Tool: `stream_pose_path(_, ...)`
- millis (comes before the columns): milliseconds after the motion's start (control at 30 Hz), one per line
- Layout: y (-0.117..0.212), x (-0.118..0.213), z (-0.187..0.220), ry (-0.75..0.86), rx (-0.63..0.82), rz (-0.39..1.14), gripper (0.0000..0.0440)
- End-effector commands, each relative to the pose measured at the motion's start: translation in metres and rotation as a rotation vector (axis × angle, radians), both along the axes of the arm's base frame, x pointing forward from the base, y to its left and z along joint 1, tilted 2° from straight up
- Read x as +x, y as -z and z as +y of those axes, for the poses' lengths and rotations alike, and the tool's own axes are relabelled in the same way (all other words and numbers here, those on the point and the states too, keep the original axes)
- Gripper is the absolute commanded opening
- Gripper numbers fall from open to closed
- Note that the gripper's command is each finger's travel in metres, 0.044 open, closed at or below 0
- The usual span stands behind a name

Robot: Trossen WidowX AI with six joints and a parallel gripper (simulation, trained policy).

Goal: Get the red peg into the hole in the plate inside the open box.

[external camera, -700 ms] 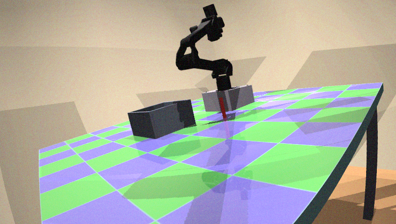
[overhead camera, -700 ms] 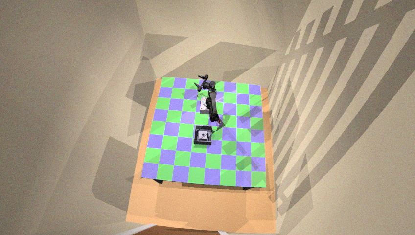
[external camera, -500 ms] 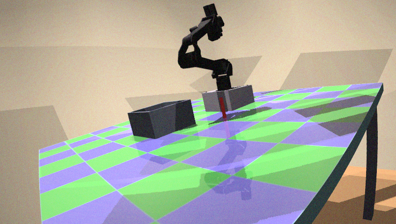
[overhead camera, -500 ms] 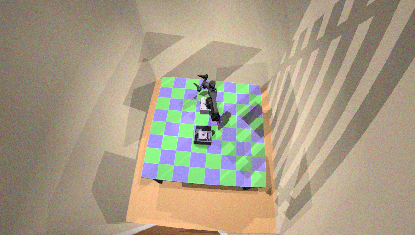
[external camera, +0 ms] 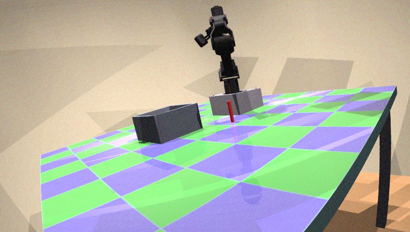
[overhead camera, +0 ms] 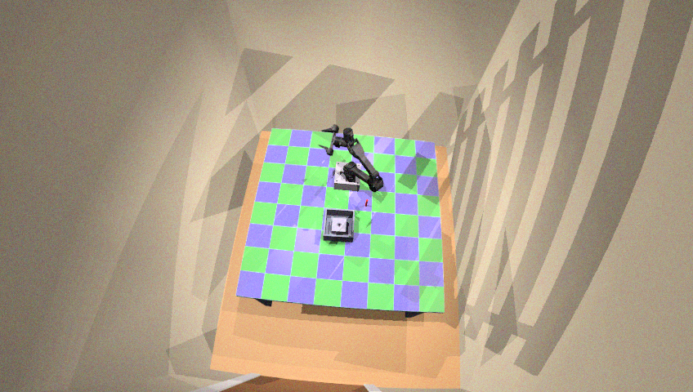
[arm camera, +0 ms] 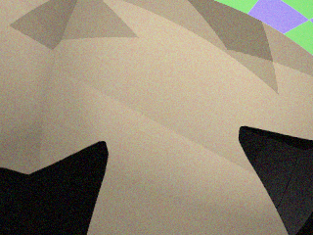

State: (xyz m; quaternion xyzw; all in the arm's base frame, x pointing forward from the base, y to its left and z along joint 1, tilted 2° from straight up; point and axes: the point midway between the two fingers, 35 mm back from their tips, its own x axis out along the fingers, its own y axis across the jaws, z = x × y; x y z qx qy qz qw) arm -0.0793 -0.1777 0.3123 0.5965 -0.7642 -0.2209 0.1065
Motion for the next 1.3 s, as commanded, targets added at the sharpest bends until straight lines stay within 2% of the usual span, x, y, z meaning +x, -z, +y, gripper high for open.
stream_pose_path(0,0.012,0.007,-0.012,-0.067,0.096,0.029,0.0440)
stream_pose_path(333,0.048,0.043,-0.036,-0.305,0.346,0.168,0.0440)
stream_pose_path(633,0.071,0.080,-0.045,-0.524,0.514,0.345,0.0440)
stream_pose_path(1267,0.100,0.157,-0.035,-0.987,0.703,0.807,0.0440)
